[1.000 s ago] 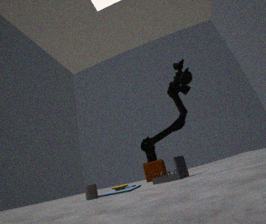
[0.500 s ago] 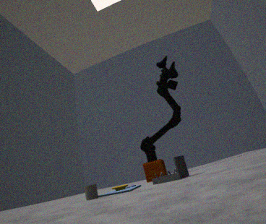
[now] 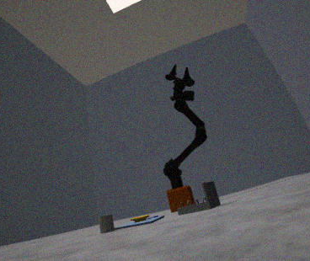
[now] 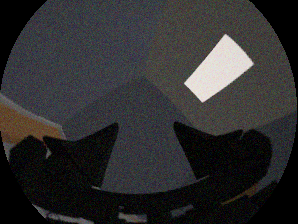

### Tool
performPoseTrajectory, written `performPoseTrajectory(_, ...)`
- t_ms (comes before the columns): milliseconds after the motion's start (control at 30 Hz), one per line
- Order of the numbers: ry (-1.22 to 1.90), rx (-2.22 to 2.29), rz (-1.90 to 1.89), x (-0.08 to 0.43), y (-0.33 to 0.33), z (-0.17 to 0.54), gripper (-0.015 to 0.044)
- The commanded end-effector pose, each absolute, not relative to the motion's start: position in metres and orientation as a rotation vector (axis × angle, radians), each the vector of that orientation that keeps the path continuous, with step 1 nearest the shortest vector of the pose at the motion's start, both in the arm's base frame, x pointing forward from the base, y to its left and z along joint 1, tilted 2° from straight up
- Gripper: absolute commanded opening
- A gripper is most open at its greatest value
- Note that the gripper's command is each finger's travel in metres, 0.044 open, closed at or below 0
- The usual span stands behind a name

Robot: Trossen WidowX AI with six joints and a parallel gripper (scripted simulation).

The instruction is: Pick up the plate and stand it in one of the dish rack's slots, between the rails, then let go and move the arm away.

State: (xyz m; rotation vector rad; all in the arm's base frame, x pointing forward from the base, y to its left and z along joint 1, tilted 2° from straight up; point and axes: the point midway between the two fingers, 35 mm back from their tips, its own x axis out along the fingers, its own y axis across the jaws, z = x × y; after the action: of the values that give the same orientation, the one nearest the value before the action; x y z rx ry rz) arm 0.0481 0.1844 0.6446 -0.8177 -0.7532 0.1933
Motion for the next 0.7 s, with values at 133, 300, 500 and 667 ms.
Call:
performPoseTrajectory(133, -0.749, -0.562, 0.116, 0.076, 0.105, 0.661, 0.04)
performPoseTrajectory(300, -0.737, -0.496, 0.092, 0.086, 0.081, 0.663, 0.04)
performPoseTrajectory(500, -0.702, -0.373, 0.049, 0.108, 0.036, 0.661, 0.04)
performPoseTrajectory(667, -0.662, -0.269, 0.015, 0.129, 0.0, 0.654, 0.04)
